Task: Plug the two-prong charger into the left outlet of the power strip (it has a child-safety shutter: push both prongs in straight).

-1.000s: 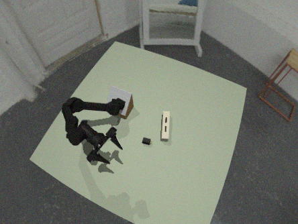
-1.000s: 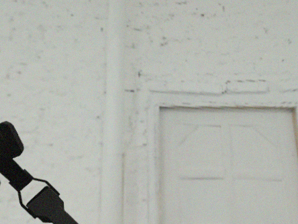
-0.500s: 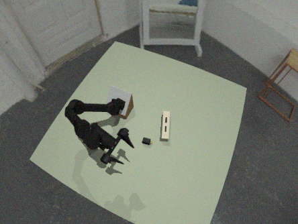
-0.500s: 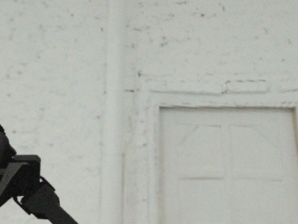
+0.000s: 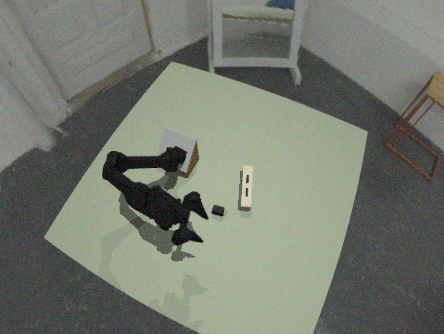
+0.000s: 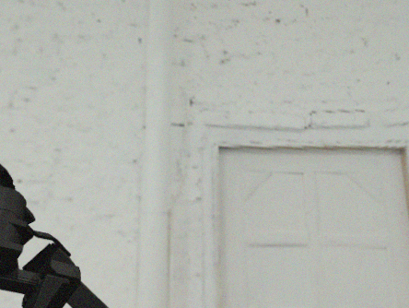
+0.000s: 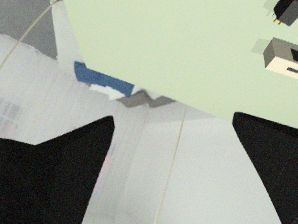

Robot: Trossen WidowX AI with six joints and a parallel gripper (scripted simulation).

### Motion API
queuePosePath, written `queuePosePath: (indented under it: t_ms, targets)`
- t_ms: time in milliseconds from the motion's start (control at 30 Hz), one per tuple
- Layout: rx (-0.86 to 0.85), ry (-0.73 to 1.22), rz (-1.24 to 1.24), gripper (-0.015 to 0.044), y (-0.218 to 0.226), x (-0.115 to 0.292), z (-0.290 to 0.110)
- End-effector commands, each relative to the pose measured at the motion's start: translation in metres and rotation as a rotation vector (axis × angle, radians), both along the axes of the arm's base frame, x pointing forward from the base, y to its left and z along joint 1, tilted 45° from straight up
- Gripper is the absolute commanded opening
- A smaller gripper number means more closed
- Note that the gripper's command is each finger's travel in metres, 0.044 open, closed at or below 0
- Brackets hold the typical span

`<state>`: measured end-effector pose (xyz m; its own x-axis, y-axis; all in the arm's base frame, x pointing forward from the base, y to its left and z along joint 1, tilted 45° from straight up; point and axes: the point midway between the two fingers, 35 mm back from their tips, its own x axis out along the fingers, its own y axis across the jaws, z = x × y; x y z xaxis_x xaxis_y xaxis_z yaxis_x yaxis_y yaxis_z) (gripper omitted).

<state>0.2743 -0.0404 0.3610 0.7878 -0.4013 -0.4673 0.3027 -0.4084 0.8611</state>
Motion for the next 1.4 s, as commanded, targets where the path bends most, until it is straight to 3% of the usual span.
queuePosePath:
  t_ms: [0,1367]
  targets:
    - [-0.105,0.117,0.041,0.0440,-0.001,0.008,-0.019]
    - [-0.876,1.077,0.653,0.0440,-0.017,0.027,-0.153]
